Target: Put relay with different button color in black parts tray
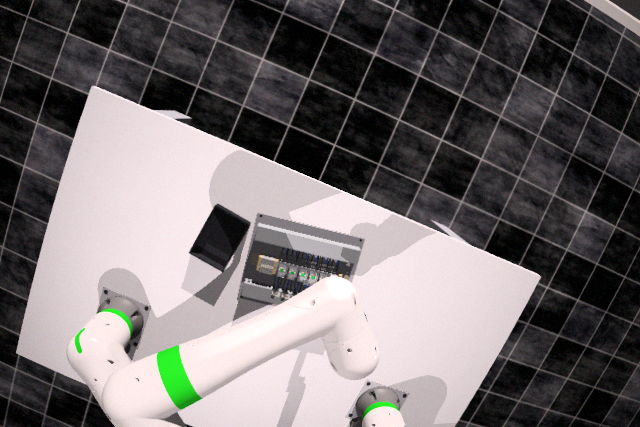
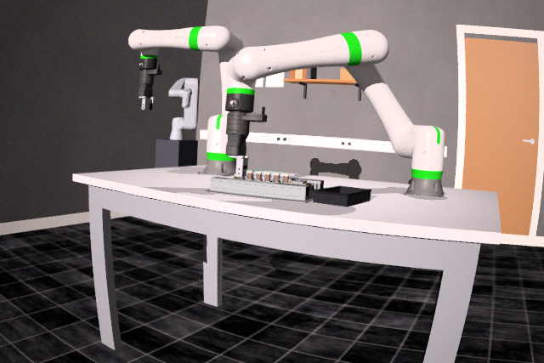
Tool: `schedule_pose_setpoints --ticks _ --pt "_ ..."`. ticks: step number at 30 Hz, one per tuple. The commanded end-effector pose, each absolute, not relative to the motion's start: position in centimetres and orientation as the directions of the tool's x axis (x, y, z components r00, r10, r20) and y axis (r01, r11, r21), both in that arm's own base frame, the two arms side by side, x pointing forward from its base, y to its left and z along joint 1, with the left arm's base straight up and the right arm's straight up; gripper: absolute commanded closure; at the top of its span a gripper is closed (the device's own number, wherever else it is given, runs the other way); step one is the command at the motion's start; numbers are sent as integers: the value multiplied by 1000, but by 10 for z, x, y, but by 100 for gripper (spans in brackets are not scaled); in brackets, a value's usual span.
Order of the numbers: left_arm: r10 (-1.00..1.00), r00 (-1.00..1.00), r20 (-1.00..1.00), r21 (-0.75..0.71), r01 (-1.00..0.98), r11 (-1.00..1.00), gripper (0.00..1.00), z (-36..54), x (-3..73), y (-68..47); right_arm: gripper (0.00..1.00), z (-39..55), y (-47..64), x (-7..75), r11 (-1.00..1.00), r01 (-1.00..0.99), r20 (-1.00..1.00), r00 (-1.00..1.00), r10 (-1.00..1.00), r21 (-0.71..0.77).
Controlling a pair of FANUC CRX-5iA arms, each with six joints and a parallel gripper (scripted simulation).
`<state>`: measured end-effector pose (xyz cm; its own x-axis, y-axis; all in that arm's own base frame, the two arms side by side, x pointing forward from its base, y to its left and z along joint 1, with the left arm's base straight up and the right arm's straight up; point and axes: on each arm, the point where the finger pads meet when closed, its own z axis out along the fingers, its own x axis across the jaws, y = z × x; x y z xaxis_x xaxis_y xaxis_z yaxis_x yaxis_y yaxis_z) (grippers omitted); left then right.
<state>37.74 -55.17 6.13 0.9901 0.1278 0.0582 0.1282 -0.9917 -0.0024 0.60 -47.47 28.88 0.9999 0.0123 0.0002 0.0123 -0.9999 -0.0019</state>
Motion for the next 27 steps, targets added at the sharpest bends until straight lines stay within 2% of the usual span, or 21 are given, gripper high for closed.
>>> schedule_pose_setpoints --ticks 1,27 --pt "128 990 54 0 128 -992 100 63 378 -552 0 290 -475 6 -1000 12 0 1000 12 0" --pt "128 991 23 0 128 -992 100 63 379 -552 0 290 -475 6 -1000 12 0 1000 12 0"
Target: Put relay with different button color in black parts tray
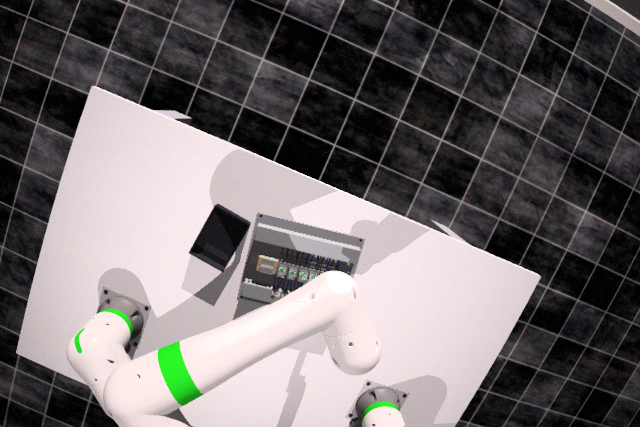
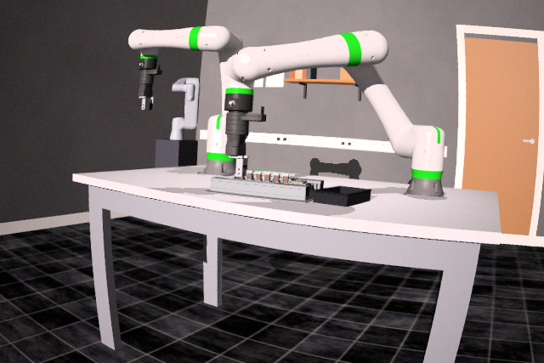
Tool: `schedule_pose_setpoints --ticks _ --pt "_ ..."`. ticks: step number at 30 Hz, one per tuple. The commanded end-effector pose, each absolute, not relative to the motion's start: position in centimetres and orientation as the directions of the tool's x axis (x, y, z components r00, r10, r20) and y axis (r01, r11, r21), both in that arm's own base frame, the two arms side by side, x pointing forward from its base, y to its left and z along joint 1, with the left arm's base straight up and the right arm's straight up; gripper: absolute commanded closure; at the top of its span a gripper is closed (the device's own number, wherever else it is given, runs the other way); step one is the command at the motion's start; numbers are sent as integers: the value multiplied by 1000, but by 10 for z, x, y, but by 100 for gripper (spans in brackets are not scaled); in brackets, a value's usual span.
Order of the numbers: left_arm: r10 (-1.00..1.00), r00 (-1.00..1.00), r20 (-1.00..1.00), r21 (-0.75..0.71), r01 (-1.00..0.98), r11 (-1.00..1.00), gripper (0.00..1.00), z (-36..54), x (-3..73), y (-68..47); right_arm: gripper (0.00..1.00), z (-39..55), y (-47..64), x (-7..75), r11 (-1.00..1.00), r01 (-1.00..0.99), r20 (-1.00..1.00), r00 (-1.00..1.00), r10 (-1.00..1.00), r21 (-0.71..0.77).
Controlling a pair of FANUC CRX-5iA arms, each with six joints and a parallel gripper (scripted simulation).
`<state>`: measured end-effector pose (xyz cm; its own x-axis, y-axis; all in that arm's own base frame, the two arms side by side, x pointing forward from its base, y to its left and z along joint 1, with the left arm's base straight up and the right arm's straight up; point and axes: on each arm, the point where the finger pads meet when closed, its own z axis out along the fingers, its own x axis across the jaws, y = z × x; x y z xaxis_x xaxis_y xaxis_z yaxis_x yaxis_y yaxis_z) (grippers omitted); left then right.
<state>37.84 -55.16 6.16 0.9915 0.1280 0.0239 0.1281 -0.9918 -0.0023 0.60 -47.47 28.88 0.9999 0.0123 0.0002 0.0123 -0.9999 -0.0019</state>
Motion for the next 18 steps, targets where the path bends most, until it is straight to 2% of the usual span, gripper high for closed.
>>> schedule_pose_setpoints --ticks 1,18 --pt "128 992 21 0 128 -992 100 63 379 -552 0 290 -475 6 -1000 12 0 1000 12 0" --pt "128 992 -6 0 128 -992 100 63 380 -552 0 290 -475 6 -1000 12 0 1000 12 0"
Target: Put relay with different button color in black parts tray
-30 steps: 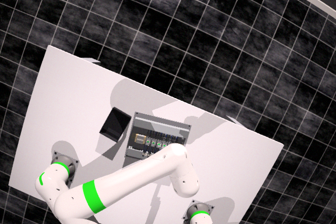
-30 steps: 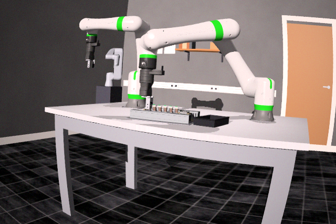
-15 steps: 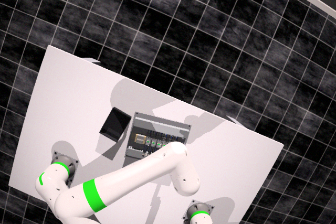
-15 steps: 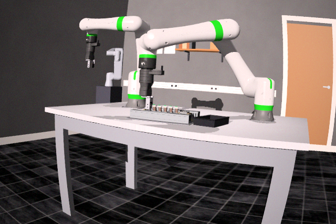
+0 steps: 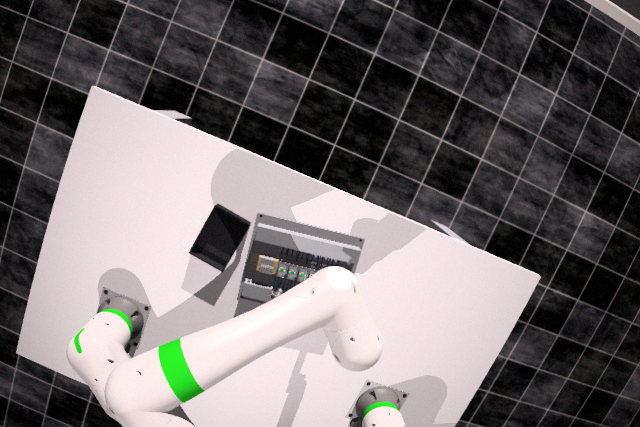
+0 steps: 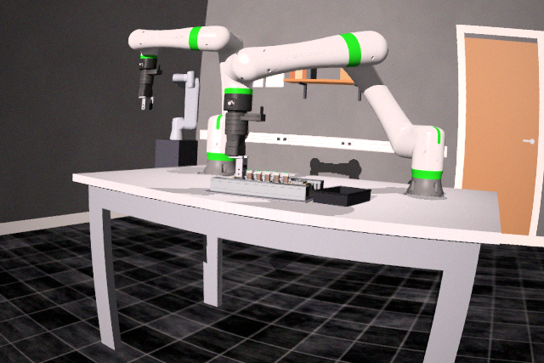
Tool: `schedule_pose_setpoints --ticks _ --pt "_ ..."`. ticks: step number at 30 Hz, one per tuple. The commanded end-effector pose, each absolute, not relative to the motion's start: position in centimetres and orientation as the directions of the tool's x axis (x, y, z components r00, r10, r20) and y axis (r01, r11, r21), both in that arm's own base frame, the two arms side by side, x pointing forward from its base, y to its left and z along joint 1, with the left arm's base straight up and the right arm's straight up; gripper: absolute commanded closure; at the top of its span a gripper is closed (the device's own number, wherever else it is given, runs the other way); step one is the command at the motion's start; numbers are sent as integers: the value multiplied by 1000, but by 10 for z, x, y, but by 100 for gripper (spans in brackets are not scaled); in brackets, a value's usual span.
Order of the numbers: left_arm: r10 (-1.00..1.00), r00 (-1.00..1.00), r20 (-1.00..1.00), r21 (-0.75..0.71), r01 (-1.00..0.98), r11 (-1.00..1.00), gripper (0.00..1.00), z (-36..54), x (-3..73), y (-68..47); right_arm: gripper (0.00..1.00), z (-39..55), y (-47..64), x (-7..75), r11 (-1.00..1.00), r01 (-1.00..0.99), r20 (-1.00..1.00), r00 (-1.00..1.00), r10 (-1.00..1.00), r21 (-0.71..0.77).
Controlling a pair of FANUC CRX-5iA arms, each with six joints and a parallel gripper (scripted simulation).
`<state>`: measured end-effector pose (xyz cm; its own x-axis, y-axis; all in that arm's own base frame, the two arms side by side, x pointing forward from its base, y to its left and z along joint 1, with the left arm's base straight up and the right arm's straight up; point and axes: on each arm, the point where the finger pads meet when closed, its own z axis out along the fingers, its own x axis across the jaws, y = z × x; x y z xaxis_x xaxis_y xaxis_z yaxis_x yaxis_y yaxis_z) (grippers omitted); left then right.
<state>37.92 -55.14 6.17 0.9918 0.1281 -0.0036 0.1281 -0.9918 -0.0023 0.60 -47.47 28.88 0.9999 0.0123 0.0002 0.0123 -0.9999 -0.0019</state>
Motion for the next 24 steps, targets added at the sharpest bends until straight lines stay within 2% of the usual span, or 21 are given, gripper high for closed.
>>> schedule_pose_setpoints --ticks 1,24 --pt "128 992 -8 0 128 -992 100 63 380 -552 0 290 -475 6 -1000 12 0 1000 12 0" --pt "128 990 -51 0 128 -992 100 63 381 -552 0 290 -475 6 -1000 12 0 1000 12 0"
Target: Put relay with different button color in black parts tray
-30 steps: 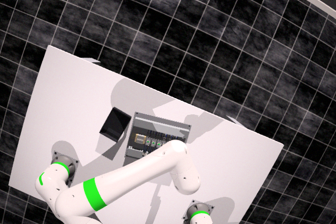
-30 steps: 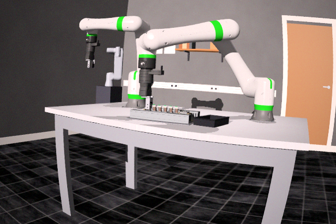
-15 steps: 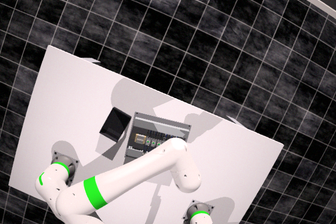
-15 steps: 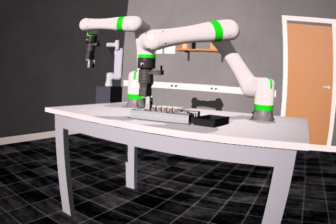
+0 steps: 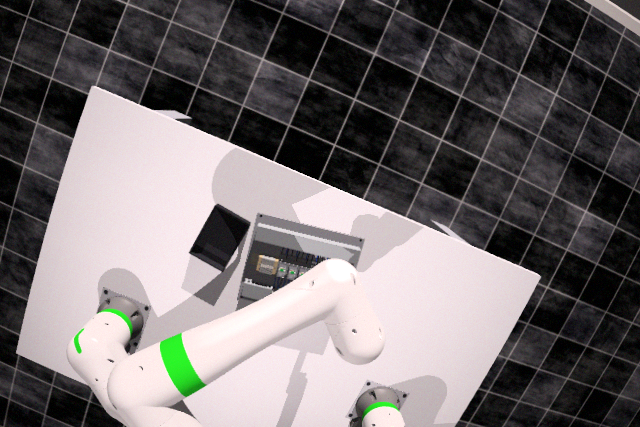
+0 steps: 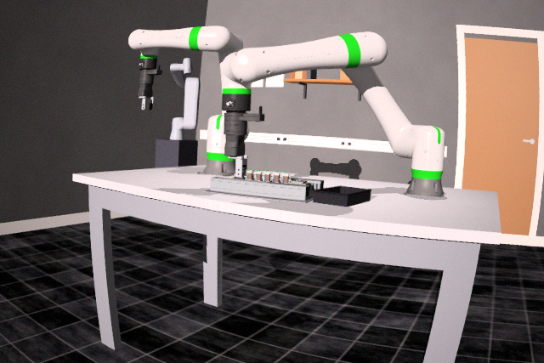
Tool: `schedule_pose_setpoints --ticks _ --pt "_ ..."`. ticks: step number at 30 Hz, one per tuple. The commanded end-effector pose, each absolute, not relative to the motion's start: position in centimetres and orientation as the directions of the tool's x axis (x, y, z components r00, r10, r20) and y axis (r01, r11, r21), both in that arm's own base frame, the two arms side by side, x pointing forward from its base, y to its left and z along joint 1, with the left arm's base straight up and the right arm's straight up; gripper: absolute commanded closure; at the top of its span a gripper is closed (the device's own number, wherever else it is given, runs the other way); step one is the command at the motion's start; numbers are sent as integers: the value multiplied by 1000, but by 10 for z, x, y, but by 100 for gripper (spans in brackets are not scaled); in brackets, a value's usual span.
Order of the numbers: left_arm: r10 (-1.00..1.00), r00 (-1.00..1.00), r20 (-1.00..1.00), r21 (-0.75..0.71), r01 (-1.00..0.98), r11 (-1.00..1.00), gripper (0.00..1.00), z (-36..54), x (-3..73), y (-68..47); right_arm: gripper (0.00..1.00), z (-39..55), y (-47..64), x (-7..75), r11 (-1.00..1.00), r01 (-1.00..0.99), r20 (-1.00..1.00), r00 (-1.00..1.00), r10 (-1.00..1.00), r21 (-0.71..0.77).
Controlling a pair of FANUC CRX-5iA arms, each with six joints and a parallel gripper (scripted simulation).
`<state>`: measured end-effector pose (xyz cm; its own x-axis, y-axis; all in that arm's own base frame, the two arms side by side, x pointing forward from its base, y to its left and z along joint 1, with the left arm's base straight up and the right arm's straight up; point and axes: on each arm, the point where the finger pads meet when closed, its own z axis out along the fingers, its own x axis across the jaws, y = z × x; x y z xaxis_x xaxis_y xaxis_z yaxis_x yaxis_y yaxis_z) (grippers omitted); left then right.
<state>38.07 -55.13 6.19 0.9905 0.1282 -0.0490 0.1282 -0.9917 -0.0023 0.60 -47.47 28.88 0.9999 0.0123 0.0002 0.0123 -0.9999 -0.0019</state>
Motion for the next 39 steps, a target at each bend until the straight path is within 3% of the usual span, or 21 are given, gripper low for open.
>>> schedule_pose_setpoints --ticks 1,39 --pt "128 990 -52 0 128 -992 100 63 381 -552 0 290 -475 6 -1000 12 0 1000 12 0" --pt "128 986 -105 0 128 -992 100 63 383 -552 0 290 -475 6 -1000 12 0 1000 12 0"
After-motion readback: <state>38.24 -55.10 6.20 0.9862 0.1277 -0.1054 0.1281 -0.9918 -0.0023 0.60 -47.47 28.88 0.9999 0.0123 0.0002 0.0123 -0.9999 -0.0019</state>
